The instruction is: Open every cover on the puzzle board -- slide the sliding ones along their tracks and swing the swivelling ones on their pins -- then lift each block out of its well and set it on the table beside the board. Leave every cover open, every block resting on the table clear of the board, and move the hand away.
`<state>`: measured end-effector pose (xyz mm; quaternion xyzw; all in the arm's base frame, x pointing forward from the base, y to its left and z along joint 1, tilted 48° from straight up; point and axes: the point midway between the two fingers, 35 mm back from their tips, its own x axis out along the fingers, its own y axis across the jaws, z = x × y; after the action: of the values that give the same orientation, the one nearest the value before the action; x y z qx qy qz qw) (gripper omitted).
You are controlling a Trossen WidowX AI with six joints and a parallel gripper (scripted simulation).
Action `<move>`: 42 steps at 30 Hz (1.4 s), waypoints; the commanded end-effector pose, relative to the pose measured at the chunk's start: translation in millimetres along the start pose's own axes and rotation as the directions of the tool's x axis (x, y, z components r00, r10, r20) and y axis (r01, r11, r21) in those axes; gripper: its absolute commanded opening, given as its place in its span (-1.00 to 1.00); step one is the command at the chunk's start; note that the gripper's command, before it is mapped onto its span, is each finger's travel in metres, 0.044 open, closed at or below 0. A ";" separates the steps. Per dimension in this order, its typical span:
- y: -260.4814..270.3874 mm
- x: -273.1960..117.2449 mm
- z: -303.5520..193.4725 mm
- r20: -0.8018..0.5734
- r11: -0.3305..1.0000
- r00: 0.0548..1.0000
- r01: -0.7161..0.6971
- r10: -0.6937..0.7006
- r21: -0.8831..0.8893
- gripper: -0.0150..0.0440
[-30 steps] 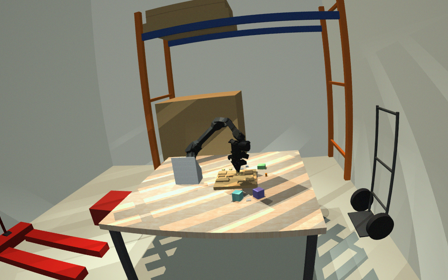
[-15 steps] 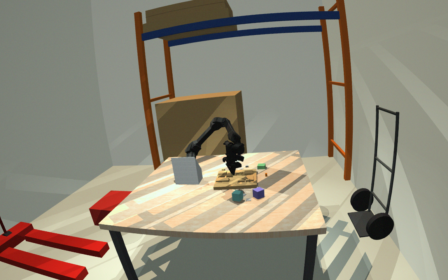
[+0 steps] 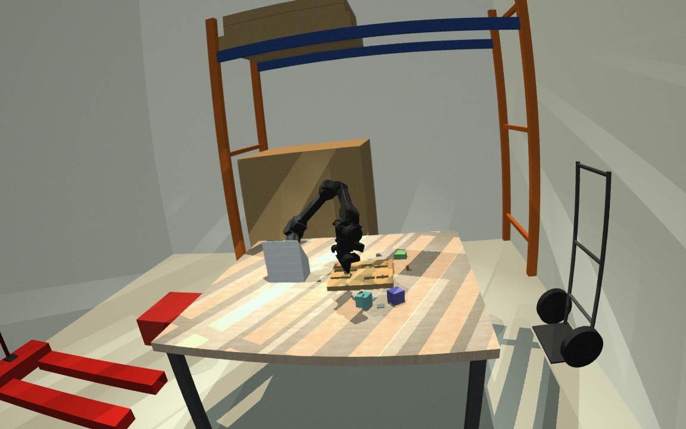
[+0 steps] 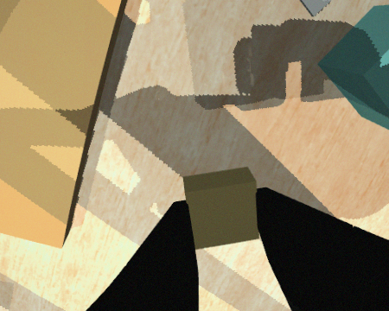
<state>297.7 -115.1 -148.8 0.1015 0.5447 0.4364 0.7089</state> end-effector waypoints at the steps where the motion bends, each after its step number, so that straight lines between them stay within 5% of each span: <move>1: -6.6 -0.3 -16.8 0.000 1.000 1.000 0.004 -0.004 -0.005 -0.22; 42: -12.2 58.2 -22.6 0.002 1.000 1.000 0.003 -0.003 -0.005 -0.22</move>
<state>286.1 -92.3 -201.4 0.0957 0.5442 0.4373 0.7095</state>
